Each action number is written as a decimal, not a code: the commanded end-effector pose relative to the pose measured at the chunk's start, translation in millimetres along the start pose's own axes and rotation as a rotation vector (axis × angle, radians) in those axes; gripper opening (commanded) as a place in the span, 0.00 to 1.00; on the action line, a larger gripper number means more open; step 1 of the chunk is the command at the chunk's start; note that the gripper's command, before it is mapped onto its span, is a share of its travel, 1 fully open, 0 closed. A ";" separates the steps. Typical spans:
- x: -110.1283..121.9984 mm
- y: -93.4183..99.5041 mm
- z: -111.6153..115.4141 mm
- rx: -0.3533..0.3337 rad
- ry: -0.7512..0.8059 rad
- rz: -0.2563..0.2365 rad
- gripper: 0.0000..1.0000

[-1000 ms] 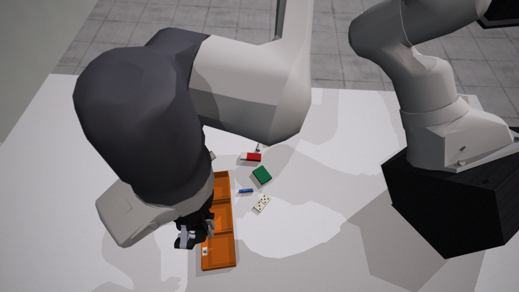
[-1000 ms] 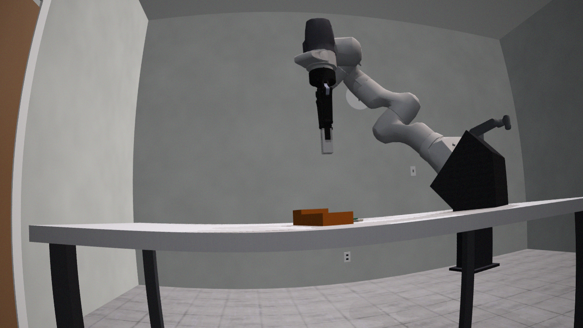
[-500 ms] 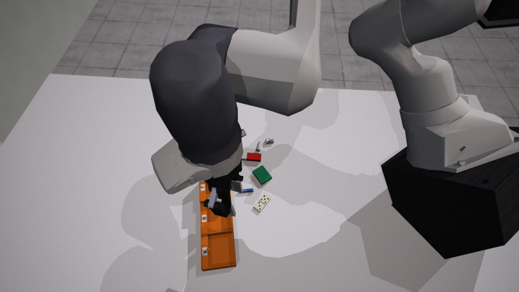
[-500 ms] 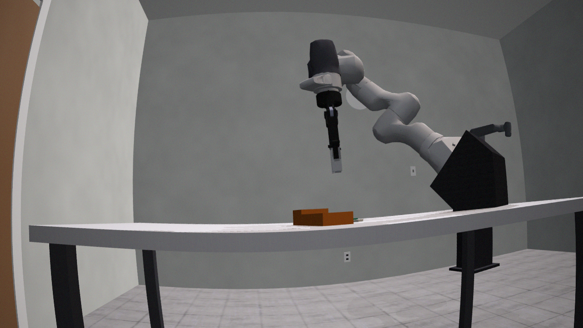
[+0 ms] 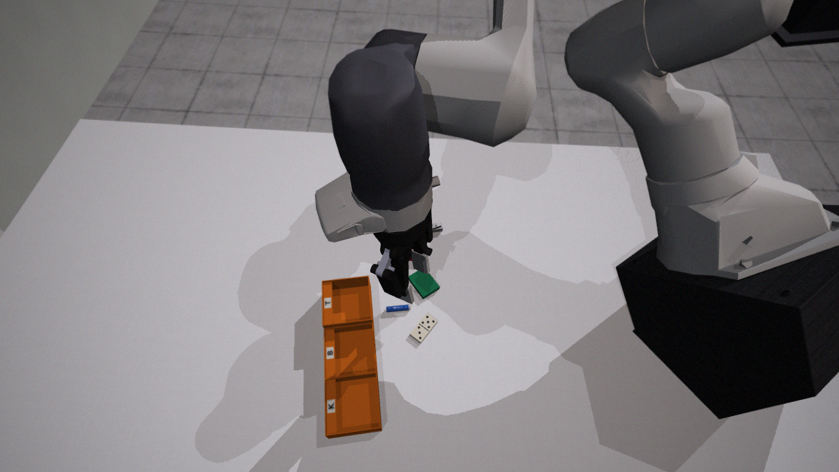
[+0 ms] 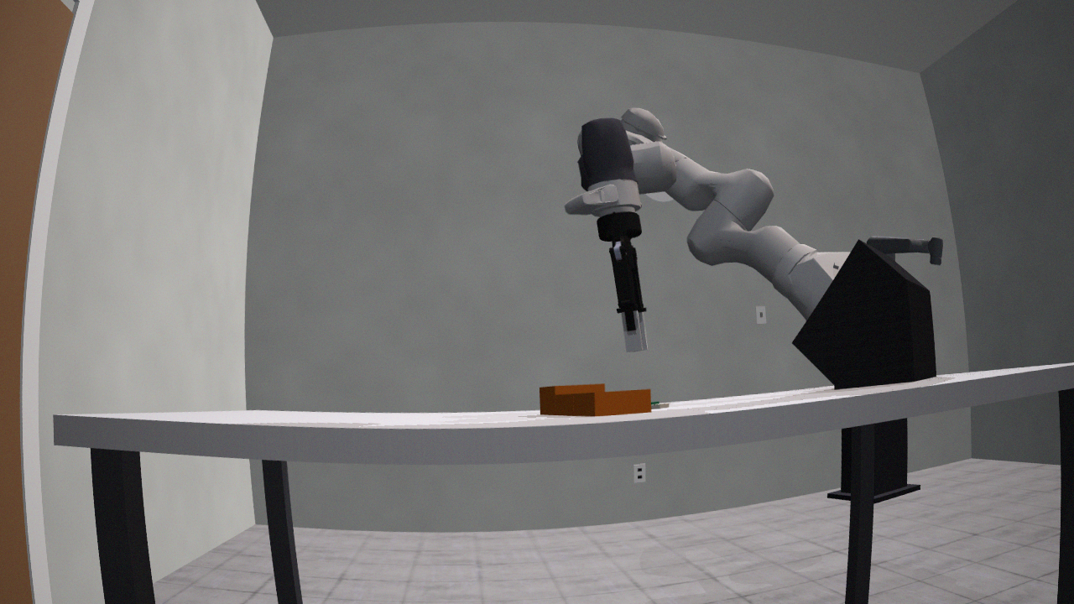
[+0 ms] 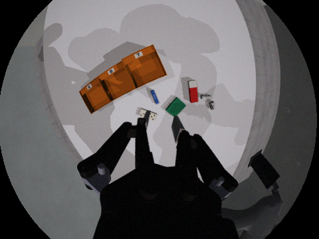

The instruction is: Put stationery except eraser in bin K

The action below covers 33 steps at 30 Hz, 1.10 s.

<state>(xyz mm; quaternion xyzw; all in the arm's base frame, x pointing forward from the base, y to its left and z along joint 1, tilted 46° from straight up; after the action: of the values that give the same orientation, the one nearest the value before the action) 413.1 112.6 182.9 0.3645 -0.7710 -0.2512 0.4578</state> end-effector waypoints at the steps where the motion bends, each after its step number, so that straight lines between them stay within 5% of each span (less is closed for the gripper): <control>1: 14.5 -8.2 1.1 0.025 -0.138 -0.019 0.33; 8: 53.0 -29.5 11.0 0.028 -0.255 -0.030 0.33; 33: 51.2 -29.5 13.0 0.077 -0.498 -0.065 0.33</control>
<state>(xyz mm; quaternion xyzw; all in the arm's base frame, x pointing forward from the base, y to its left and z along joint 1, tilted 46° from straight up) 395.2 54.2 182.8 0.3424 -0.8459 -0.3074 0.2697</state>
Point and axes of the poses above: the point where the finger pads meet when closed, its own y axis back along the fingers, its own x axis across the jaws, z = x × y, the point moved 6 cm from there along y, back along the fingers, and after that the axes turned 15 degrees about y, right-handed, at the moved point
